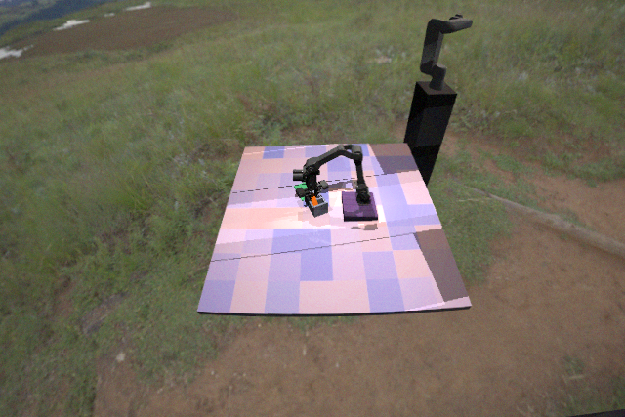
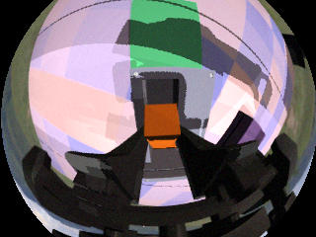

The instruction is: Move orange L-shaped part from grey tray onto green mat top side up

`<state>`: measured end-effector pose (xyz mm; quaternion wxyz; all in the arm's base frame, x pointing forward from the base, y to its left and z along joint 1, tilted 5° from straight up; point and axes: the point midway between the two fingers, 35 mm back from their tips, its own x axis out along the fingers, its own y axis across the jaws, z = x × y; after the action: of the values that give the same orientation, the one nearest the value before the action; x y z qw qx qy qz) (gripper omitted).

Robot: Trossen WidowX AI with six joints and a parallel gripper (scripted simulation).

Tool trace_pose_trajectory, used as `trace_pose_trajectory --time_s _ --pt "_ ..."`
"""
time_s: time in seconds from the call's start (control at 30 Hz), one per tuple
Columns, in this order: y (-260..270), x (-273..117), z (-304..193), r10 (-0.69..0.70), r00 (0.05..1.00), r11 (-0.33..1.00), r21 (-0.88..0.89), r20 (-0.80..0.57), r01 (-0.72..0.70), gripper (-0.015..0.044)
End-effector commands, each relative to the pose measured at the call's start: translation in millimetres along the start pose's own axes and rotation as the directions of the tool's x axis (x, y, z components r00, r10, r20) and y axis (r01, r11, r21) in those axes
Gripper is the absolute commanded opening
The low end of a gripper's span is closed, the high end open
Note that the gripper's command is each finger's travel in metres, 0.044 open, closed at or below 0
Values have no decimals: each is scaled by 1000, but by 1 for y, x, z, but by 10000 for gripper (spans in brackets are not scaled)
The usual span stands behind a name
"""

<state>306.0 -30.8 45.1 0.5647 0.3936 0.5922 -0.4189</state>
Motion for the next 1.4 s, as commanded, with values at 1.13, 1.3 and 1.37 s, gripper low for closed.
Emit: trace_pose_trajectory --time_s 1.13,1.3,1.37 --pt "0 -47 1 -4 1000 1000 2 3 4 0" --pt "0 -55 1 -4 1000 1000 2 3 4 0" --pt "0 -58 1 -4 1000 1000 2 3 4 0"
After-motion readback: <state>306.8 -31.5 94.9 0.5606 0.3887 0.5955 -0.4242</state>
